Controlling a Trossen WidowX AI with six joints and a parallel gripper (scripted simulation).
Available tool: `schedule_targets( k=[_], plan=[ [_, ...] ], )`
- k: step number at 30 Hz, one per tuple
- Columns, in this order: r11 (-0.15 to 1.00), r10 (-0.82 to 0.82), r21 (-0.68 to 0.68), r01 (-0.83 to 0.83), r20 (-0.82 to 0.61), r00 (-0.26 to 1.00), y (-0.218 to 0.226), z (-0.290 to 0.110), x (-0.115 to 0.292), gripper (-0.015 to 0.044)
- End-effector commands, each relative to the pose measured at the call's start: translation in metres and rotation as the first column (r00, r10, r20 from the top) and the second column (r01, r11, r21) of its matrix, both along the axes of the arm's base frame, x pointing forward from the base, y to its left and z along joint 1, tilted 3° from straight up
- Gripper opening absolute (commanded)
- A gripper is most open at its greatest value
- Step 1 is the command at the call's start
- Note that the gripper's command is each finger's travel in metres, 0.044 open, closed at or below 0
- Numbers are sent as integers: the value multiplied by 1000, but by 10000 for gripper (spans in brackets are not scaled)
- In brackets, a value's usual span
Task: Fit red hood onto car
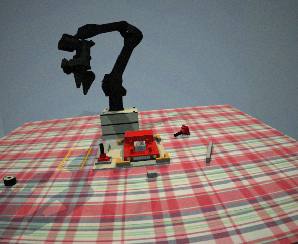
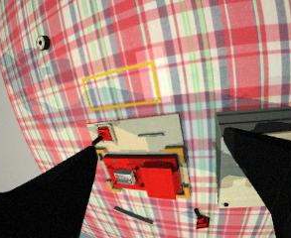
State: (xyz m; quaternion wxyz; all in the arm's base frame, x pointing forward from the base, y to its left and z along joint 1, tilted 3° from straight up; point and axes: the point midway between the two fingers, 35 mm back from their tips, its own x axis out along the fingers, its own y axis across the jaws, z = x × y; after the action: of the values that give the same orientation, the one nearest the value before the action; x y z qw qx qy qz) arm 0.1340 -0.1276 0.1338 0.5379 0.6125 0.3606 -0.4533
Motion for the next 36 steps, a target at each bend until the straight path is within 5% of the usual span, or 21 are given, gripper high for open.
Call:
schedule_targets(
  k=[1, 9, 19, 29, 36],
  plan=[
    [974, 223, -37, -224, -29, 974, 6, -6, 14, 440],
    [672, 723, -102, -733, -120, 680, 30, -21, 48, 440],
    [-46, 971, -110, -993, -239, -18, 74, -43, 82, 440],
    [-741, 651, -59, -669, -309, -693, 129, -68, 102, 440],
    [-983, 177, -14, -182, -317, -932, 172, -87, 106, 440]
  ],
)
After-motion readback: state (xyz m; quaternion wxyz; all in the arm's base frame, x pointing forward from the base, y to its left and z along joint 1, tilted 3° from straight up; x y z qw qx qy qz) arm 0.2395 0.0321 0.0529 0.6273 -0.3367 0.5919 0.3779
